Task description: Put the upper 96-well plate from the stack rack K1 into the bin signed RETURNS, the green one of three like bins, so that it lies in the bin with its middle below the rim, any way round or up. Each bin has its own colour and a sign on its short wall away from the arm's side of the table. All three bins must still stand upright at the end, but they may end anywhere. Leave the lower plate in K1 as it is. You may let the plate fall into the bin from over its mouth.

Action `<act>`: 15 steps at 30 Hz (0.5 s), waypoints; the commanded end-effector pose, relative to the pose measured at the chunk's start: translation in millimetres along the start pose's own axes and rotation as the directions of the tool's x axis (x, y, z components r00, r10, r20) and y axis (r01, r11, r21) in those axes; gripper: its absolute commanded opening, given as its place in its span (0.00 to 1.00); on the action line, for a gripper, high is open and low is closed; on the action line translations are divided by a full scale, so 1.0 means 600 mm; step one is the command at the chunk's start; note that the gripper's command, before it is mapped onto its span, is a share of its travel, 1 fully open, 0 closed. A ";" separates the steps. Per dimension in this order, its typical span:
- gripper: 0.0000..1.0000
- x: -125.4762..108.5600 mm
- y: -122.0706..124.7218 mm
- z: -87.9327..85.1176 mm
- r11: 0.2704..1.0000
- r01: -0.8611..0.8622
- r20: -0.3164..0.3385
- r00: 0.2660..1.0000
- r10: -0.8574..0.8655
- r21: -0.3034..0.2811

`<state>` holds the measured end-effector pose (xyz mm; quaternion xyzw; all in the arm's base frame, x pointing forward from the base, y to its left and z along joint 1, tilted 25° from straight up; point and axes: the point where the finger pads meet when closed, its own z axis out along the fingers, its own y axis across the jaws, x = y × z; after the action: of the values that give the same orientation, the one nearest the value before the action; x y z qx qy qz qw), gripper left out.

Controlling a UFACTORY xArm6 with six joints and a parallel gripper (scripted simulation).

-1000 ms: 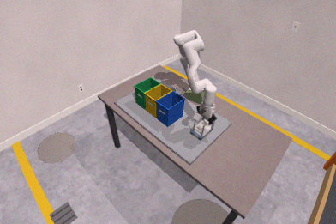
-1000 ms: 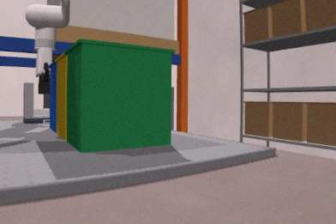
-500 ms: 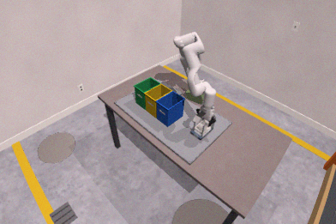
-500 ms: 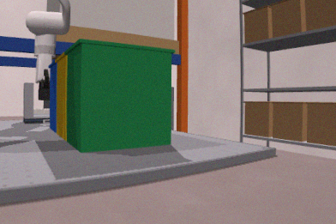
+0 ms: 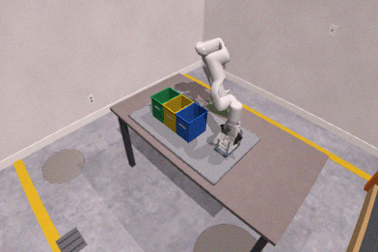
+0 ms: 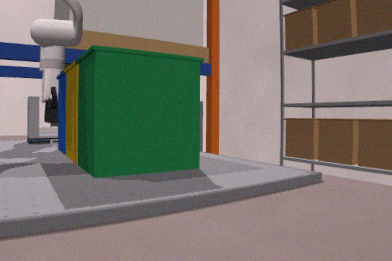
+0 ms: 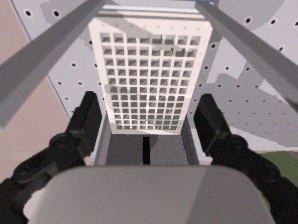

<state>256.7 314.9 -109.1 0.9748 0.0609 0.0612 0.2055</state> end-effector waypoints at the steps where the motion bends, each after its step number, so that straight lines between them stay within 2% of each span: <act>1: 1.00 0.002 -0.002 -0.003 1.000 -0.001 -0.003 1.000 0.001 0.004; 15: 1.00 0.002 -0.002 0.004 1.000 -0.001 -0.003 1.000 0.001 0.004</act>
<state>257.3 314.0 -111.8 0.9749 0.0609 0.0615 0.2050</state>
